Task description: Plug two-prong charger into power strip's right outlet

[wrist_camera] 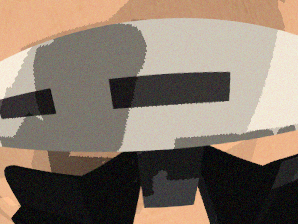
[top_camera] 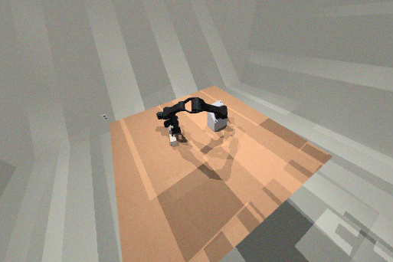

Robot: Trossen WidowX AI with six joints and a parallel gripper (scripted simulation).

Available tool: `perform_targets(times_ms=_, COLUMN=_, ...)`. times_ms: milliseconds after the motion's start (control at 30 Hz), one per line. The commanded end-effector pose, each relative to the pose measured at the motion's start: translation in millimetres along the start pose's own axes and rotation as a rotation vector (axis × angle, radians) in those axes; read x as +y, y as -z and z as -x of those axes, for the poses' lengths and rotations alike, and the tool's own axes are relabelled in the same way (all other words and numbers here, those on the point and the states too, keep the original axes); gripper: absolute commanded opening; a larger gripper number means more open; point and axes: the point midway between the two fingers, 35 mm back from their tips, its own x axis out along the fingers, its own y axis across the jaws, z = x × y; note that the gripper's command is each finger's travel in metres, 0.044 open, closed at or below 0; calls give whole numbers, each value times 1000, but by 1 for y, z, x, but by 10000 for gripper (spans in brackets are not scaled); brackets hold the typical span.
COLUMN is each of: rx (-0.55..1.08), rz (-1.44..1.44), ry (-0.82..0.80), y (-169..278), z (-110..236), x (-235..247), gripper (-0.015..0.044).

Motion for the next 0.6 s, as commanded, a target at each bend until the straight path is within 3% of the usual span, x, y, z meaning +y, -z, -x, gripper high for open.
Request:
perform_targets(times_ms=0, rx=-27, rz=24, ry=4, y=-9, z=-1, x=0, gripper=0)
perform_targets(times_ms=567, rx=-27, rz=24, ry=4, y=-7, z=-2, x=0, gripper=0)
